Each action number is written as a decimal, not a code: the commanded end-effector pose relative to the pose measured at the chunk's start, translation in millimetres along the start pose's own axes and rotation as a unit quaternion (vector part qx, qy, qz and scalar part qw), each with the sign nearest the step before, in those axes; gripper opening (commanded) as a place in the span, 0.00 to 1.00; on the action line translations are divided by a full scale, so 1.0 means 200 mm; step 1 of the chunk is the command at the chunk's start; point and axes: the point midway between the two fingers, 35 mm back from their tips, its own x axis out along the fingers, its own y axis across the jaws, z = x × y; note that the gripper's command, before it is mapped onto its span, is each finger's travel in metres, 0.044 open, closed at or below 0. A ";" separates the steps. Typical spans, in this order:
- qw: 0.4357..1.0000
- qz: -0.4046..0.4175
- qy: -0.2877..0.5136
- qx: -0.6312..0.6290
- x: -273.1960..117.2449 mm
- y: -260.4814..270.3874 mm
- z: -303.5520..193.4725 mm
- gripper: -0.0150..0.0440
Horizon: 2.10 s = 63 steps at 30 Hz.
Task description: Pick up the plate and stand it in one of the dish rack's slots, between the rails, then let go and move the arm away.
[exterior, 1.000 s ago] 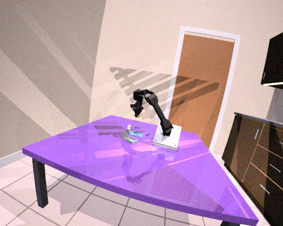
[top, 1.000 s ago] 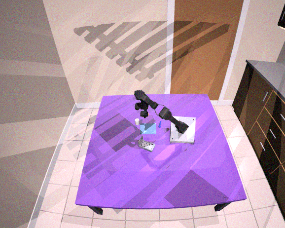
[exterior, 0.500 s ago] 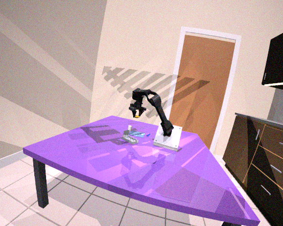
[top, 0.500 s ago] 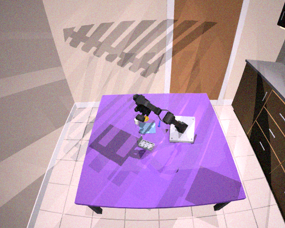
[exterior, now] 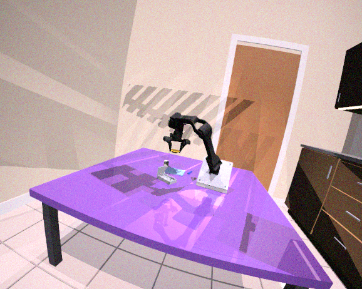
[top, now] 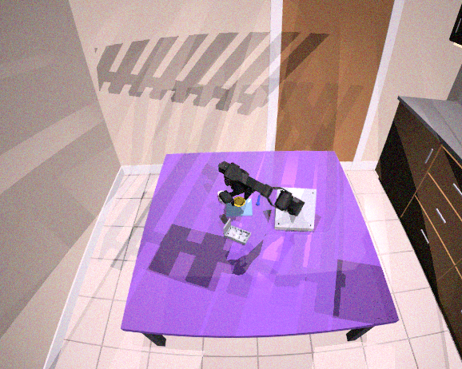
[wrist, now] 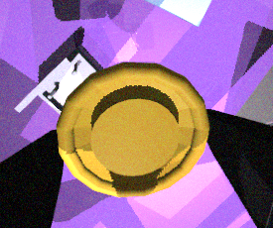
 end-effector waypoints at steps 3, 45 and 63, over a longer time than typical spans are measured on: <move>0.994 0.003 0.004 0.105 0.01 0.01 -0.14 0.25; 0.905 -0.073 -0.084 0.411 0.23 -0.16 -0.56 0.25; 0.914 -0.146 -0.261 0.274 0.41 -0.27 -0.42 0.25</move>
